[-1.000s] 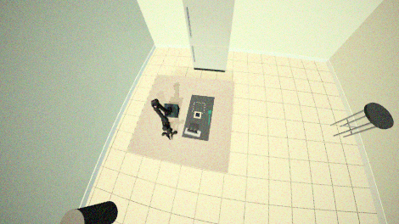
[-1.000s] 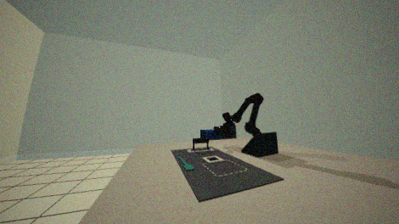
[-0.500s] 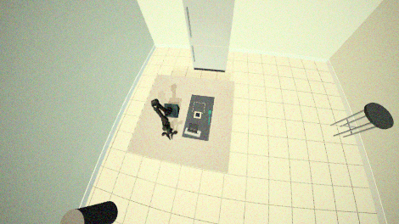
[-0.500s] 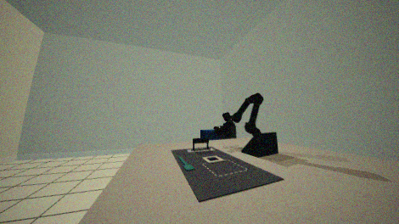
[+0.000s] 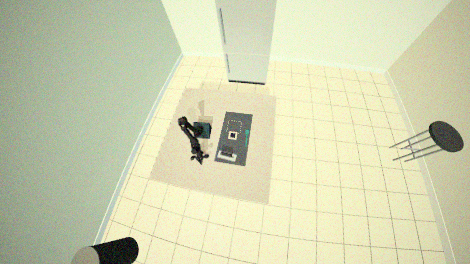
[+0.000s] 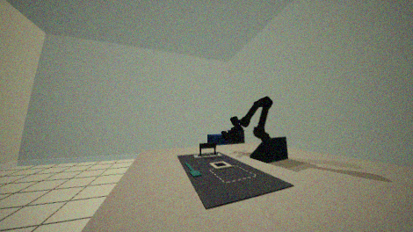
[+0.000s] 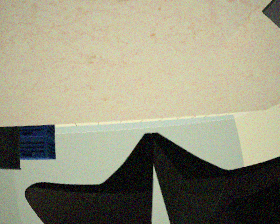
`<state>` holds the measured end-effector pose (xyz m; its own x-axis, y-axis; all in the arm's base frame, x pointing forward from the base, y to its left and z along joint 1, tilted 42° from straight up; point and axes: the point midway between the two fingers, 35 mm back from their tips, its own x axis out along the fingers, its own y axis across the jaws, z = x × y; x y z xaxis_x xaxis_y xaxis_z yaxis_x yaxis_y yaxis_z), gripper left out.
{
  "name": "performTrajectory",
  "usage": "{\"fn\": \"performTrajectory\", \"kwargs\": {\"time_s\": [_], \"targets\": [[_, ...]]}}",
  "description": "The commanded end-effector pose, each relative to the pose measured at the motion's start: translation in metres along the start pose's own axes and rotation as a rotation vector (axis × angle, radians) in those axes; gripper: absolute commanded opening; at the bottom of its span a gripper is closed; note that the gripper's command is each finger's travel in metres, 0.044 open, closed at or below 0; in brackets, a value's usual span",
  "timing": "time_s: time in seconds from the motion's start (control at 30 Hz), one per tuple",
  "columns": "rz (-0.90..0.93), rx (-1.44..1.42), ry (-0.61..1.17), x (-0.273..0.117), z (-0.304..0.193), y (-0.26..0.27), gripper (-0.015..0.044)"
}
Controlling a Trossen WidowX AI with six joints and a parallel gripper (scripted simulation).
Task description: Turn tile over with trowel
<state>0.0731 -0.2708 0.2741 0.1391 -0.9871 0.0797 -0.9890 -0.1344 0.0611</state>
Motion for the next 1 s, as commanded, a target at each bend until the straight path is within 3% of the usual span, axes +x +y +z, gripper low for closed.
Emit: {"fn": "performTrajectory", "kwargs": {"time_s": [0.0, 0.33, 0.97], "targets": [[0.0, 0.0, 0.0, 0.0, 0.0, 0.0, 0.0026], [-0.022, -0.112, -0.042, 0.005, 0.001, -0.008, 0.027], [-0.172, -0.604, -0.185, 0.02, 0.005, -0.049, 0.027]]}}
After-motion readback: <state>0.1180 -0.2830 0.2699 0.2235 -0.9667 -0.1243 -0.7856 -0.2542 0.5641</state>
